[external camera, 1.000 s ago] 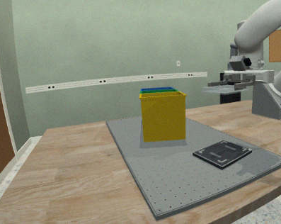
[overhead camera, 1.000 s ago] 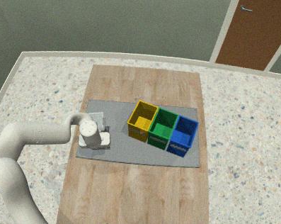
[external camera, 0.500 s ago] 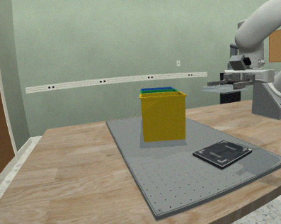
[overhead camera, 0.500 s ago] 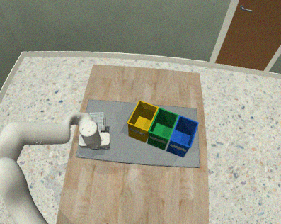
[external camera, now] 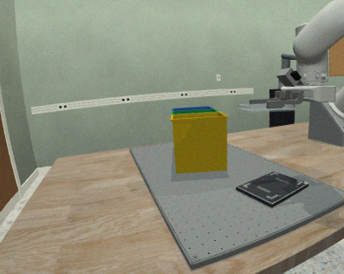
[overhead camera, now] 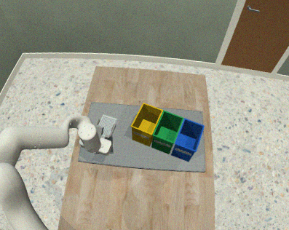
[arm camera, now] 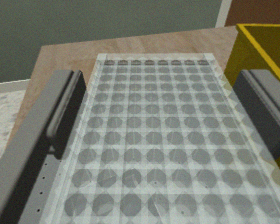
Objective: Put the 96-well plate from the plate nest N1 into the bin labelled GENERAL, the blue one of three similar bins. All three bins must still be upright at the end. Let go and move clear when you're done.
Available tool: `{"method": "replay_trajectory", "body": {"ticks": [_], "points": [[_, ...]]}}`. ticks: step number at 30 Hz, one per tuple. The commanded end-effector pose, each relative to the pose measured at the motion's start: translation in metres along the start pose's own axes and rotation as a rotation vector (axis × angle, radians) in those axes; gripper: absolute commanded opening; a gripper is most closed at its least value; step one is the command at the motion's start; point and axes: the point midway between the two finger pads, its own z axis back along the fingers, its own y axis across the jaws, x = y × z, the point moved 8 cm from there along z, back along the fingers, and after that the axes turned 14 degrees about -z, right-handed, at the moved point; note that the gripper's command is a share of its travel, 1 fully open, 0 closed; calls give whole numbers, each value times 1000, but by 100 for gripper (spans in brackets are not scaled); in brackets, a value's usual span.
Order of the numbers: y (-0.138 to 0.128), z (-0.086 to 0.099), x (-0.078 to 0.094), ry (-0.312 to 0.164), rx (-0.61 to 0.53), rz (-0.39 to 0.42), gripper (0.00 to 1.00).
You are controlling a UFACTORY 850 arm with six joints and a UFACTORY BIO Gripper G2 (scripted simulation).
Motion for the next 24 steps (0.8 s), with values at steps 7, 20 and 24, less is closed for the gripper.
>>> {"method": "replay_trajectory", "body": {"ticks": [7,20,24], "points": [[-28,-12,8,-16,-95,8,0],[-63,-21,16,-16,-95,8,0],[-75,-25,19,-16,-95,8,0]]}}
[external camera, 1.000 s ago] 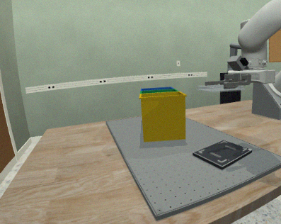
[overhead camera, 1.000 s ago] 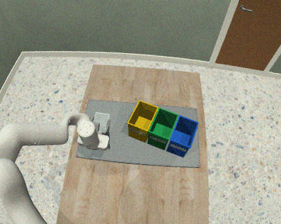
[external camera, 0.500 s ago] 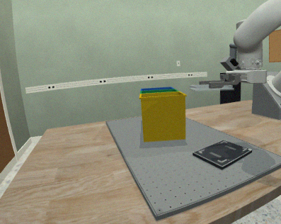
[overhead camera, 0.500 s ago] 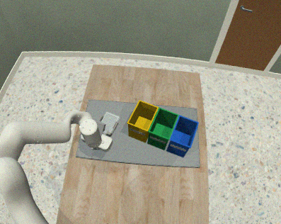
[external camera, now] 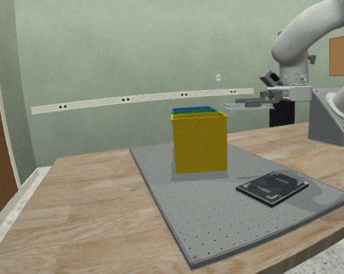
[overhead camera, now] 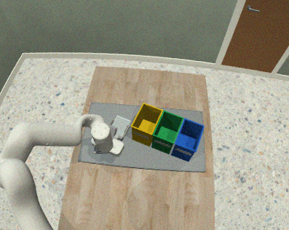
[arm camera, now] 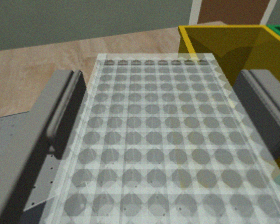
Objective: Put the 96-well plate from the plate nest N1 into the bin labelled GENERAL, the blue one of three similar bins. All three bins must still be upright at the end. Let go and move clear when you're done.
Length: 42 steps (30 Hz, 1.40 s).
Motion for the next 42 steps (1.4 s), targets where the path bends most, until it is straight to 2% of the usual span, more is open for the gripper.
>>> {"method": "replay_trajectory", "body": {"ticks": [1,42], "points": [[-16,-7,4,-2,1,-1,0],[-123,-47,29,-2,1,0,0]]}}
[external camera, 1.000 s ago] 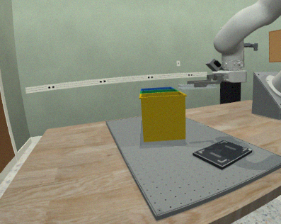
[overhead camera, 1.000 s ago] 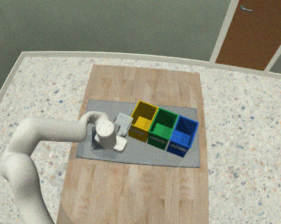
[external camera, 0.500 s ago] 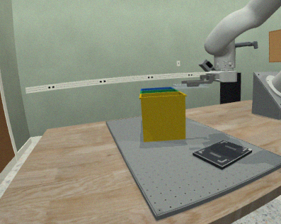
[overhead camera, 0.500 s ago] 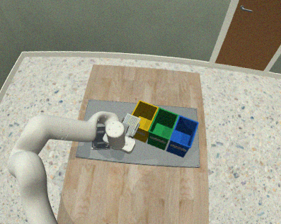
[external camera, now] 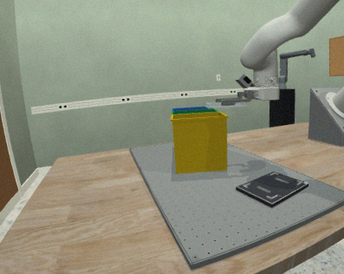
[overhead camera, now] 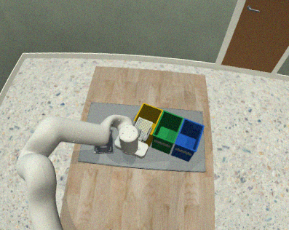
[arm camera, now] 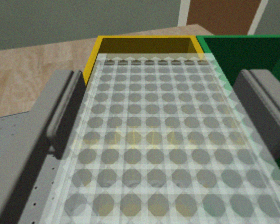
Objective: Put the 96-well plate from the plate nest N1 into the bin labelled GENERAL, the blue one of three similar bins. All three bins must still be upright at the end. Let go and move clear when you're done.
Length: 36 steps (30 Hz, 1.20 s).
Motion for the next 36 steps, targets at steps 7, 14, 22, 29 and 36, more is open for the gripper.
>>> {"method": "replay_trajectory", "body": {"ticks": [7,14,22,29,36], "points": [[-33,-13,8,-1,1,0,0],[-48,-19,12,-2,1,0,0],[-72,-28,17,-2,1,0,0],[-91,-35,22,-2,1,0,0],[-109,-42,26,-2,1,0,0]]}}
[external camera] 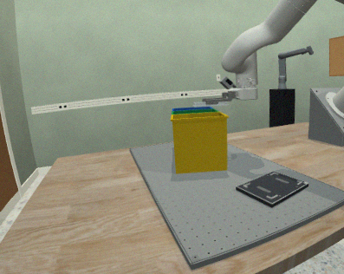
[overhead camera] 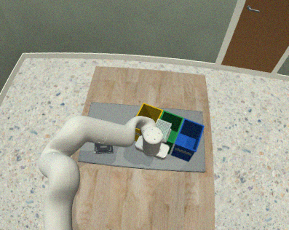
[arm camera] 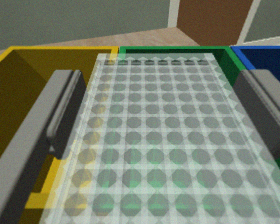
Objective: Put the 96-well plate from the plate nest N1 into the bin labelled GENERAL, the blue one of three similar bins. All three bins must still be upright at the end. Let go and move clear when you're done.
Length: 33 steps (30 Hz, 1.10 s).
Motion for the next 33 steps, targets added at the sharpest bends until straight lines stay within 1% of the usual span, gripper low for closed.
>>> {"method": "replay_trajectory", "body": {"ticks": [1,9,11,26,28,33], "points": [[-15,-7,4,-1,1,0,0],[-40,-16,10,-1,1,0,0],[-40,-16,10,-1,1,0,0],[-86,-33,21,-1,1,0,0],[-86,-33,21,-1,1,0,0],[-101,-39,24,-1,1,0,0]]}}
